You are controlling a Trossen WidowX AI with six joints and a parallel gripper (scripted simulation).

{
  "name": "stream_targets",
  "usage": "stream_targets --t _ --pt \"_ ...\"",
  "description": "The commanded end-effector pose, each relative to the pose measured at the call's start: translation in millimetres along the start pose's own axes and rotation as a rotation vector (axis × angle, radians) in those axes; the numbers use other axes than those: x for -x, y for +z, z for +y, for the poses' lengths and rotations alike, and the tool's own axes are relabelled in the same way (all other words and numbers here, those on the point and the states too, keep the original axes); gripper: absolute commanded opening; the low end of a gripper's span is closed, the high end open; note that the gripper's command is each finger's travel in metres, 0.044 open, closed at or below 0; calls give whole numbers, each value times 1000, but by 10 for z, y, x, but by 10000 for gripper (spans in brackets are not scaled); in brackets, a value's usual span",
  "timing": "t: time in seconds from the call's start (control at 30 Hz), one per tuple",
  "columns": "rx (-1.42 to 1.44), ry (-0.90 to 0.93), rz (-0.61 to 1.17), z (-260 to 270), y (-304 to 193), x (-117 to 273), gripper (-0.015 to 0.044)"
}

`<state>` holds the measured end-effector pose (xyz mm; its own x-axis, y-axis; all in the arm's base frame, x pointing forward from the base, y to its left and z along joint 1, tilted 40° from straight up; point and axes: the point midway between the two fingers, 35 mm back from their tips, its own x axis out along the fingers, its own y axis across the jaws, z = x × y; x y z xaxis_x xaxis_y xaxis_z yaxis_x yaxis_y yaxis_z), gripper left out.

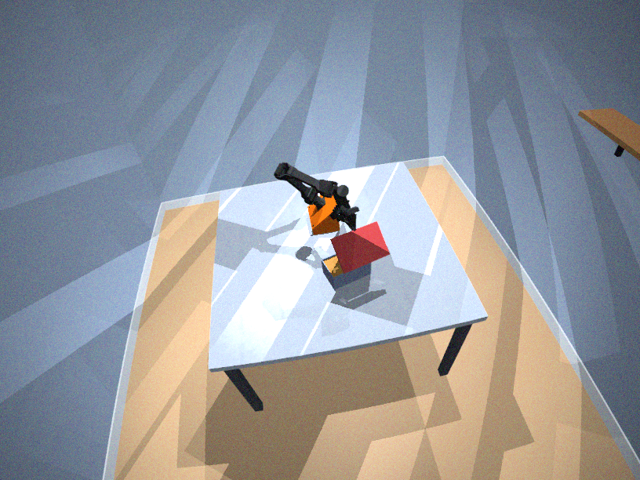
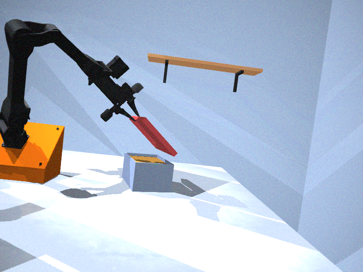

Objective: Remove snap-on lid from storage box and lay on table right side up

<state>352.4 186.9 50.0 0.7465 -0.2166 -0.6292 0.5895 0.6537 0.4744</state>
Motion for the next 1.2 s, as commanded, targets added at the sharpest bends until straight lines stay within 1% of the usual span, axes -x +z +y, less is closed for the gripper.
stream_targets --t 0.0,1.17 --pt "-8 14 -2 36 -75 31 0" --pt "-11 14 1 -16 -775 104 0"
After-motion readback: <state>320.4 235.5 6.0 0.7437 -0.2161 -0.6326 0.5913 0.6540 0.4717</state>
